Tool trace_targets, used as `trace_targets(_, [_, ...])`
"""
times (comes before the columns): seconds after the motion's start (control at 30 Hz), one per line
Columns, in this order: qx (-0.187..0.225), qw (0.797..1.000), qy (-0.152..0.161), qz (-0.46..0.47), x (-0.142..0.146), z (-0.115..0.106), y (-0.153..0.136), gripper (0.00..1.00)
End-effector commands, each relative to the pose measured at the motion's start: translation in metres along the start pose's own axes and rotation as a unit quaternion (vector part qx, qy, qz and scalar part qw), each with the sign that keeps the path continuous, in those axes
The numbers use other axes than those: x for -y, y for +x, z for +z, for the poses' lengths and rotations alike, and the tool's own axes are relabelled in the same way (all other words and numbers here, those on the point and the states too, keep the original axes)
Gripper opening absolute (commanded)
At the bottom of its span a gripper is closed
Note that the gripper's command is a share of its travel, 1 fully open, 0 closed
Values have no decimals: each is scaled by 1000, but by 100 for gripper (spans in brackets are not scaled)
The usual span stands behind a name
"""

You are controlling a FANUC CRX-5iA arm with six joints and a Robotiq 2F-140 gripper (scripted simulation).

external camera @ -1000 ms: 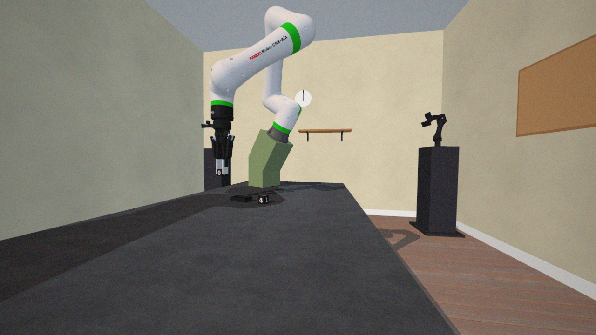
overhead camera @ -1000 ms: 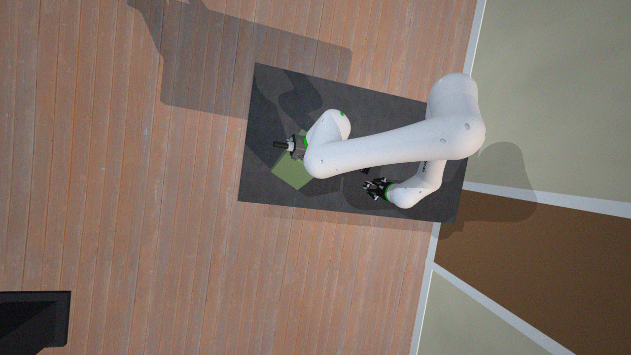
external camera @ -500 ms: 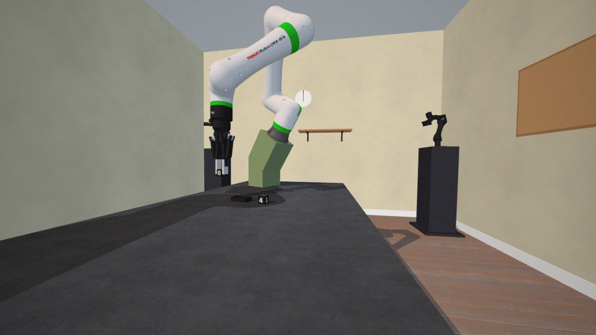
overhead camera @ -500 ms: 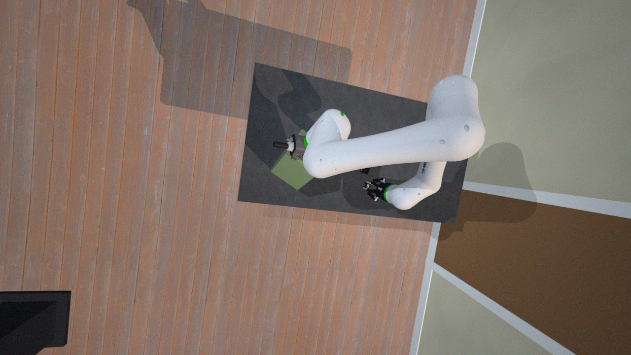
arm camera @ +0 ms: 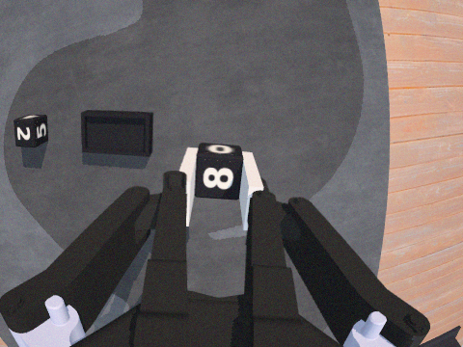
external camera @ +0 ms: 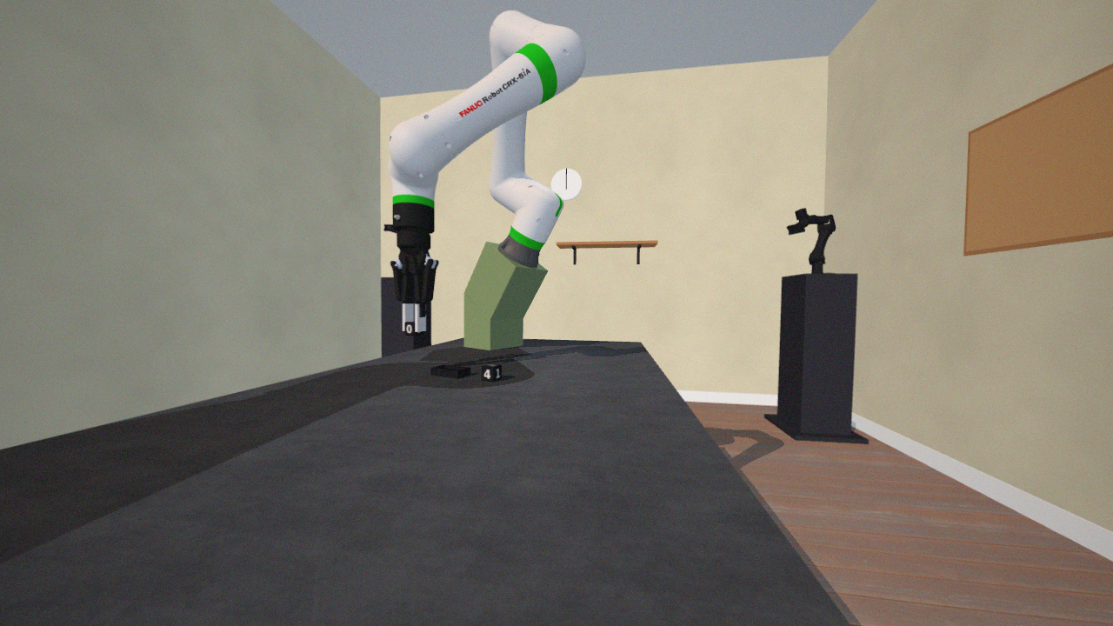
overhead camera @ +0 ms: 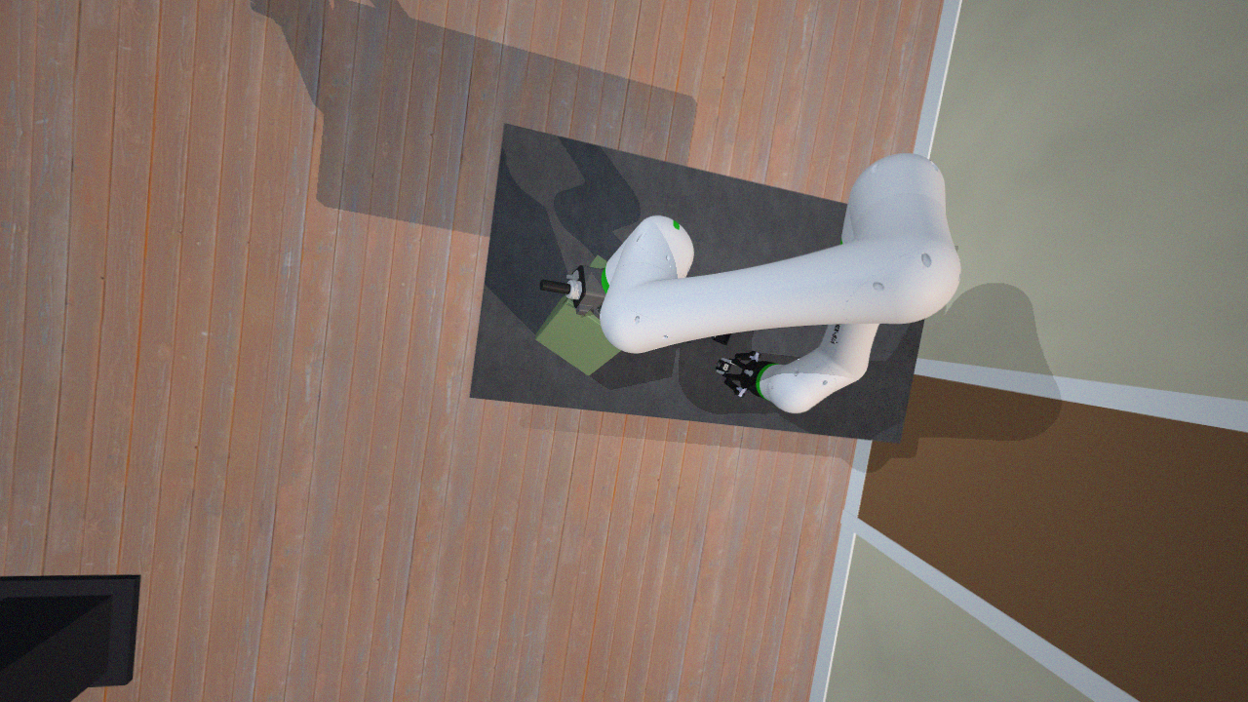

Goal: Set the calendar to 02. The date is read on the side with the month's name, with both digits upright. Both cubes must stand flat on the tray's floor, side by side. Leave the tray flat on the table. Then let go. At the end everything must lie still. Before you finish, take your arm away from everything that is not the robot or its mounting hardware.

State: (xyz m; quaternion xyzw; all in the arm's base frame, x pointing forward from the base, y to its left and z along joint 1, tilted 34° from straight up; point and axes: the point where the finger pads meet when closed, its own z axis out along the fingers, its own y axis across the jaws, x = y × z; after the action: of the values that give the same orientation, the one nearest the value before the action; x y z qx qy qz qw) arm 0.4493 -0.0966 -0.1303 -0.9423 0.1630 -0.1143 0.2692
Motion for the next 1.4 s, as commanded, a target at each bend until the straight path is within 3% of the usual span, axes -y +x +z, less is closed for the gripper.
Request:
trace_targets(0.0, [0, 1000, 0, 0, 0, 11, 0, 17])
trace_targets(0.6, [0, 1000, 0, 0, -1, 77, 0, 17])
trace_targets(1.37, [0, 1000, 0, 0, -1, 82, 0, 17])
